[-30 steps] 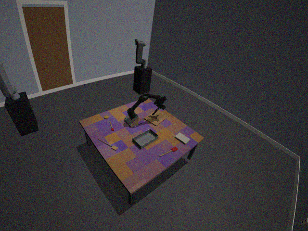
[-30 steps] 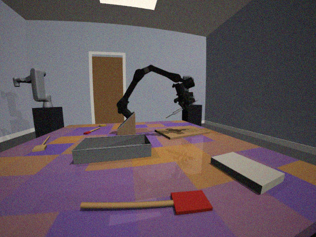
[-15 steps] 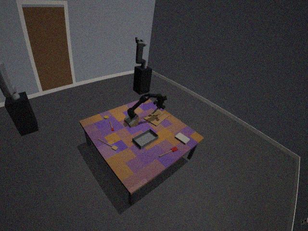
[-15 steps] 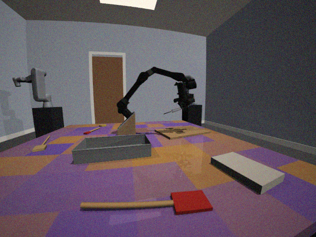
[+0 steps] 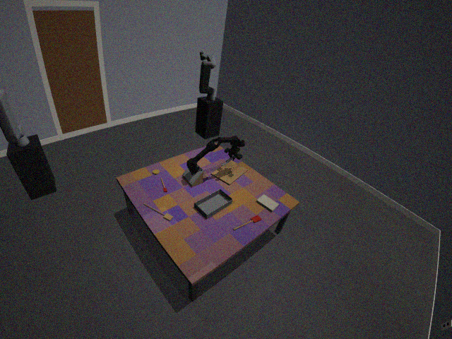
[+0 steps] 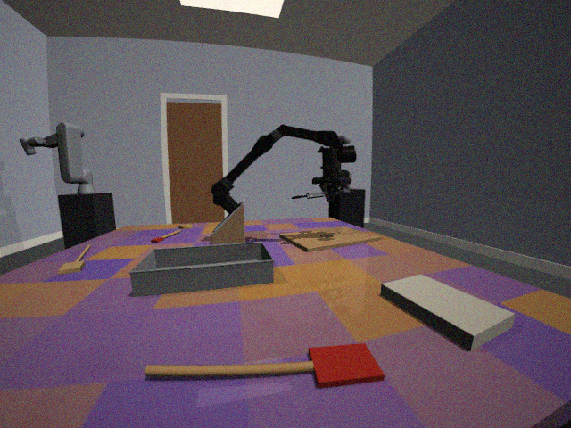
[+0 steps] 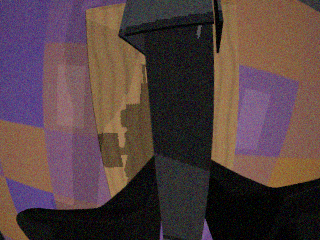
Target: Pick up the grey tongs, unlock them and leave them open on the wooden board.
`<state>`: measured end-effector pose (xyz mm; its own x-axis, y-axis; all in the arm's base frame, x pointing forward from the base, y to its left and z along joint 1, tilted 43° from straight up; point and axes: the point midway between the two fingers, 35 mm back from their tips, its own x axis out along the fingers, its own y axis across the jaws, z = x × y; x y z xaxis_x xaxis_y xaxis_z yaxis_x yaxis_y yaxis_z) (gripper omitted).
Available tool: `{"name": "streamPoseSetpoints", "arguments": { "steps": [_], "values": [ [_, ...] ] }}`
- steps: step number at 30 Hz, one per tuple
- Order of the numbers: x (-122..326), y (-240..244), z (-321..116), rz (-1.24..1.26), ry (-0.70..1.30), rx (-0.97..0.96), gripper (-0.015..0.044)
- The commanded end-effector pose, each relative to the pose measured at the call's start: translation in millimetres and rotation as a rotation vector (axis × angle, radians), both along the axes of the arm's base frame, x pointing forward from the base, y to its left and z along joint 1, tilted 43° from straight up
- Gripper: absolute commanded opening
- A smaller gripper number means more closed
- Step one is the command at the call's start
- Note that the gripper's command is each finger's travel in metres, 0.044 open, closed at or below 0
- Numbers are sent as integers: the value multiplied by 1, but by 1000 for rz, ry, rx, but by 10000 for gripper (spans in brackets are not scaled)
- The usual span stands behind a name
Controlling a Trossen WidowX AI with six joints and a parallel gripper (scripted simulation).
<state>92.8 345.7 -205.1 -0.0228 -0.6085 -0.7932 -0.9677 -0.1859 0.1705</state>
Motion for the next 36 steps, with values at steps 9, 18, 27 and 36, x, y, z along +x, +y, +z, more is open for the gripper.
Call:
{"name": "streamPoseSetpoints", "arguments": {
  "steps": [9, 18, 27, 36],
  "values": [
    [1, -2, -1, 7, -9, -13, -150],
    [2, -9, -13, 8, -10, -5, -150],
    [2, -17, -26, 8, -11, 4, -150],
    [3, -26, -38, 9, -12, 13, -150]
  ]
}}
